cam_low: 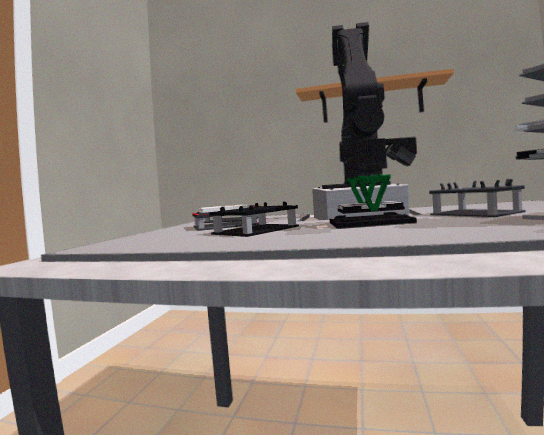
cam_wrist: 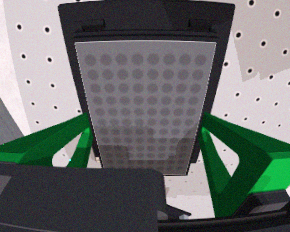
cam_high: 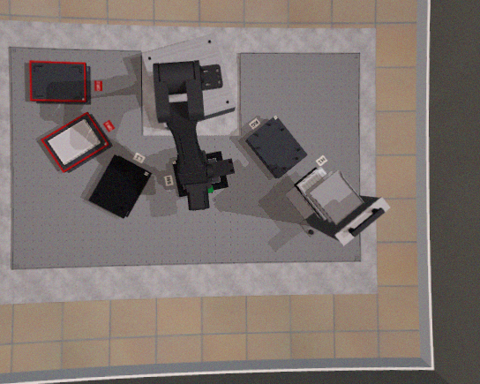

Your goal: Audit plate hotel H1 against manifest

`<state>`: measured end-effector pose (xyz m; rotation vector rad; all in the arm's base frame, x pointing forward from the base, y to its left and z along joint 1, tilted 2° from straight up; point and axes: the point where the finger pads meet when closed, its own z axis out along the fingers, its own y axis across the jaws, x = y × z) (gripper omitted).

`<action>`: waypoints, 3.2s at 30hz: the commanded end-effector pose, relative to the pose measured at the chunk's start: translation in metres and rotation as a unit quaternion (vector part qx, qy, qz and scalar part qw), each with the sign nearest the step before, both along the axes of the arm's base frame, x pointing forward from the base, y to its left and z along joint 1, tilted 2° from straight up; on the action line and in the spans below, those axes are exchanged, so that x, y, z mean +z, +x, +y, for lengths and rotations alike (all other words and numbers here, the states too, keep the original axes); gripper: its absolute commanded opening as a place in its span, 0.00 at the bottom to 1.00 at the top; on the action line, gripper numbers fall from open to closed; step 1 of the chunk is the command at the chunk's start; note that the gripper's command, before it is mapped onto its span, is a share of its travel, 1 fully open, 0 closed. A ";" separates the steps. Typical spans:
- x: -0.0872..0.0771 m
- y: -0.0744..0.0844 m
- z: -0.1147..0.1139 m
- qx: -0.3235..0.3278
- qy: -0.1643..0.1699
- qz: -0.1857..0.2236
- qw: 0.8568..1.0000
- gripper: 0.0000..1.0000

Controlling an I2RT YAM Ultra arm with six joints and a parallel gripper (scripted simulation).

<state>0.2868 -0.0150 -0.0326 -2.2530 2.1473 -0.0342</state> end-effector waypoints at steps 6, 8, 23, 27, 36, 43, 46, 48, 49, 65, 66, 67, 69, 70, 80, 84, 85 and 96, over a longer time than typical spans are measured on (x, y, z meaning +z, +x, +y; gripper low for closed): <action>0.014 0.003 0.000 0.000 0.000 -0.008 1.000 0.86; 0.016 0.003 0.000 0.000 0.000 -0.008 1.000 0.86; 0.029 0.002 0.000 0.000 0.000 -0.008 1.000 0.86; 0.033 0.002 0.000 0.000 0.000 -0.008 1.000 0.86; 0.042 0.001 0.000 0.000 0.000 -0.008 1.000 0.86; 0.047 0.001 0.000 0.000 0.000 -0.008 1.000 0.86; 0.050 0.001 0.000 0.000 0.000 -0.008 1.000 0.86; 0.052 0.001 0.000 0.000 0.000 -0.008 1.000 0.86; 0.053 0.001 0.000 0.000 0.000 -0.008 1.000 0.86; 0.080 -0.001 -0.001 0.000 0.000 -0.008 1.000 0.86; 0.083 -0.001 -0.001 0.000 0.000 -0.008 1.000 0.86; 0.085 -0.001 -0.001 0.000 0.000 -0.008 1.000 0.86; 0.091 -0.001 -0.001 0.000 0.000 -0.008 1.000 0.86; 0.093 -0.001 -0.001 0.000 0.000 -0.008 1.000 0.86; 0.115 -0.002 -0.001 0.000 0.000 -0.008 1.000 0.86; 0.125 -0.003 -0.001 0.000 0.000 -0.008 1.000 0.86; 0.128 -0.003 -0.001 0.000 0.000 -0.008 1.000 0.86; 0.152 -0.004 -0.001 0.000 0.000 -0.008 1.000 0.86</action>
